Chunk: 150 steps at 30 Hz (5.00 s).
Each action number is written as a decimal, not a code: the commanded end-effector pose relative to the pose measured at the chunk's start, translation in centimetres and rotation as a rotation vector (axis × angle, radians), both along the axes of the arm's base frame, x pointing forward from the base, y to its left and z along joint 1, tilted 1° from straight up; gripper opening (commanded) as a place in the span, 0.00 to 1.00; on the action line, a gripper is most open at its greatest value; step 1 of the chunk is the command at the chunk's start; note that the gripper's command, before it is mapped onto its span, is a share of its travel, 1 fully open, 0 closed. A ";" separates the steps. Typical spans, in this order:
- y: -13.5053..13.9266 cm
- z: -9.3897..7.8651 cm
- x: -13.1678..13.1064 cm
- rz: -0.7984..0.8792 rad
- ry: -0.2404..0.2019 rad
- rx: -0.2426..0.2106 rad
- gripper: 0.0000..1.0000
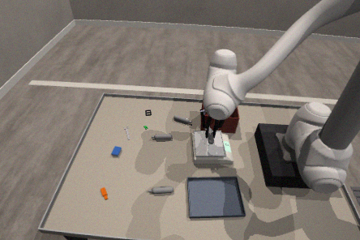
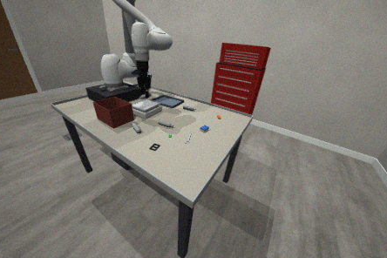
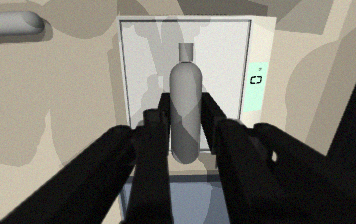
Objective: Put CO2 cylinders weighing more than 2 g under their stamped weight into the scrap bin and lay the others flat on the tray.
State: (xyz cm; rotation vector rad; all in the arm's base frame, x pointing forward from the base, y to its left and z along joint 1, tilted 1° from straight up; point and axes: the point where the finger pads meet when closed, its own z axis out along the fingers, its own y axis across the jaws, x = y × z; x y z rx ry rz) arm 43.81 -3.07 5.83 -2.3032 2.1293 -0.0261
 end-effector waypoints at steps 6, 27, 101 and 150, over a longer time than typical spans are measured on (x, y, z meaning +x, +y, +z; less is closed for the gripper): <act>0.1 4.6 0.1 0.004 -0.002 0.003 0.10; -3.0 6.0 -0.3 0.001 0.001 0.005 0.10; -21.5 1.8 -6.8 0.004 -0.001 0.002 0.39; -21.6 4.6 -6.7 0.004 -0.003 0.001 0.39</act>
